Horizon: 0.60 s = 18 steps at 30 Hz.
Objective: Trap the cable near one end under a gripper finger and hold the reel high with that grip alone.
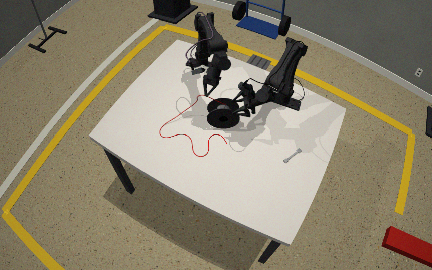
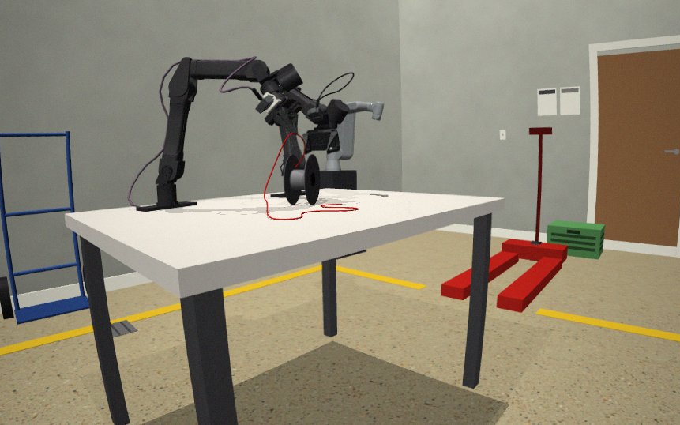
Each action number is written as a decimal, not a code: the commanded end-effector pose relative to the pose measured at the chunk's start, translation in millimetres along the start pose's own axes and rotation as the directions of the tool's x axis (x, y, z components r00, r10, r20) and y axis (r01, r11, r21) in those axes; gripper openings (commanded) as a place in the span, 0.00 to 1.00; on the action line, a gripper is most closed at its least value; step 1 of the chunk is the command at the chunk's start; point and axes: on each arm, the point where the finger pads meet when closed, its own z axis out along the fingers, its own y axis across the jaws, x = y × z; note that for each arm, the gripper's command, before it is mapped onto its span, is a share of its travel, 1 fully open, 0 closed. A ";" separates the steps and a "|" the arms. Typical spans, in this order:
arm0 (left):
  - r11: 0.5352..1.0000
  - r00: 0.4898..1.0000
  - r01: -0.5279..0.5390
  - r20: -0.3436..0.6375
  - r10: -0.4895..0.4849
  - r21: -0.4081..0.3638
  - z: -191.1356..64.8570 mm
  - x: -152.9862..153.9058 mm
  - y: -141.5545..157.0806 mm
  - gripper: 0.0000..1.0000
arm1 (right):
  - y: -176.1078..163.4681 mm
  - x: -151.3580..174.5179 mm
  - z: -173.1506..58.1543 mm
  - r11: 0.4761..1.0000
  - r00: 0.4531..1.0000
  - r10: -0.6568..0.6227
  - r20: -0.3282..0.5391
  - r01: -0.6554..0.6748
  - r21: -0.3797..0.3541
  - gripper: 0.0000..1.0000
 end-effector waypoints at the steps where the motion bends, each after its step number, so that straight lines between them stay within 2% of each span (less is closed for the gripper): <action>1: 1.000 1.000 0.015 -0.001 -0.015 0.027 2.7 2.1 -6.6 0.75 | 10.1 -1.9 -8.4 0.999 1.000 0.018 0.000 -0.018 -0.046 0.00; 7: 1.000 1.000 0.017 0.000 -0.017 0.022 1.4 1.5 -5.0 0.75 | 0.1 0.5 -6.3 0.999 1.000 0.000 0.002 0.000 -0.032 0.00; 13: 1.000 1.000 0.016 0.000 -0.016 0.019 0.4 0.8 -3.4 0.75 | 7.2 -1.6 -16.8 0.999 1.000 0.007 -0.005 -0.007 -0.047 0.00; 18: 1.000 1.000 0.014 0.001 -0.014 0.016 -0.1 0.2 -2.3 0.75 | 8.3 -5.5 -16.2 0.999 1.000 0.014 0.001 -0.014 -0.044 0.00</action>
